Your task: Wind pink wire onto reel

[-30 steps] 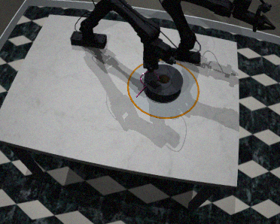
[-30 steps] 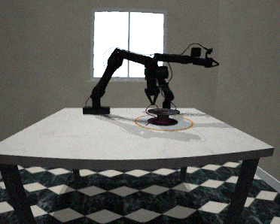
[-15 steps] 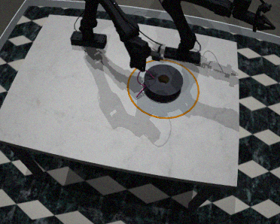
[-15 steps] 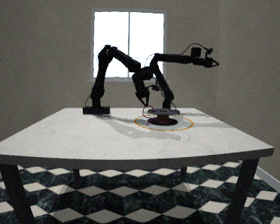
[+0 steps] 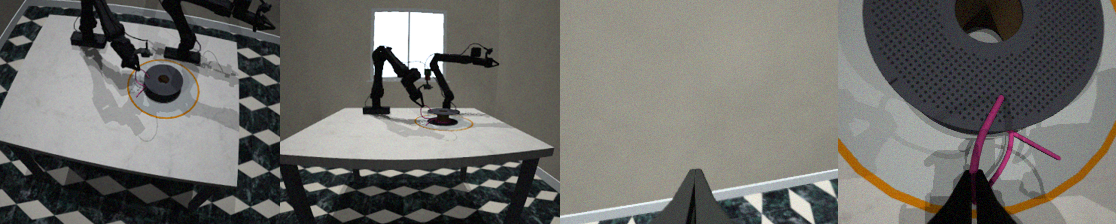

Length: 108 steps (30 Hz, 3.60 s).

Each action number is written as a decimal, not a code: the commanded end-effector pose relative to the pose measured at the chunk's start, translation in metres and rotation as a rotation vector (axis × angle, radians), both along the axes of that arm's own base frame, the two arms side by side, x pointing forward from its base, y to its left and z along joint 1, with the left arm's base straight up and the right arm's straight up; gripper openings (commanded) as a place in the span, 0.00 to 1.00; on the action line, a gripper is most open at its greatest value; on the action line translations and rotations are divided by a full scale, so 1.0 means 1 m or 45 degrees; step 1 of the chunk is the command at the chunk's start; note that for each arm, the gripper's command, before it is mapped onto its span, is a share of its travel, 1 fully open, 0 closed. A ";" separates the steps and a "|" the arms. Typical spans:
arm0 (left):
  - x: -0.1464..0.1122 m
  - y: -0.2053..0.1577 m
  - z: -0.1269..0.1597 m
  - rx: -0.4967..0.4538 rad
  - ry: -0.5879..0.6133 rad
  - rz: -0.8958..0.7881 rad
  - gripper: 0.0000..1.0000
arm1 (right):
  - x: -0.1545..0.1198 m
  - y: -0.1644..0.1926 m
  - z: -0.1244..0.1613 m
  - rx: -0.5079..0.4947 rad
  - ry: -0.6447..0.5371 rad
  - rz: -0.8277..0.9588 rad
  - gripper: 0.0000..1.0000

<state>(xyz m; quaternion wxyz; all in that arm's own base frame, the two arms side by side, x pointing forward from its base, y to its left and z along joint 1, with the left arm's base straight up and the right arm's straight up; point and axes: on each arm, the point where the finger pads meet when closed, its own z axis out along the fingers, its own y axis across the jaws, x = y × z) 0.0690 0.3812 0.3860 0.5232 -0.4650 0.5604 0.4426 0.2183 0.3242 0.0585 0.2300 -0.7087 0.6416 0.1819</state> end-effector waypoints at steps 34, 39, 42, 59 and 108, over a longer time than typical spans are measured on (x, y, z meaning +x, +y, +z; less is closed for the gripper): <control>-0.003 -0.005 0.021 0.074 -0.025 -0.001 0.00 | -0.002 -0.001 0.012 0.179 -0.053 0.020 0.00; -0.003 -0.005 0.021 0.074 -0.025 -0.001 0.00 | -0.002 -0.002 0.009 0.208 -0.051 0.015 0.00; -0.003 -0.005 0.021 0.074 -0.025 -0.001 0.00 | -0.002 -0.002 0.005 0.248 -0.047 0.008 0.00; -0.003 -0.005 0.021 0.074 -0.025 -0.001 0.00 | 0.001 0.005 -0.025 0.601 -0.015 -0.049 0.00; -0.003 -0.005 0.021 0.074 -0.025 -0.001 0.00 | -0.004 -0.006 -0.053 0.800 0.003 -0.081 0.00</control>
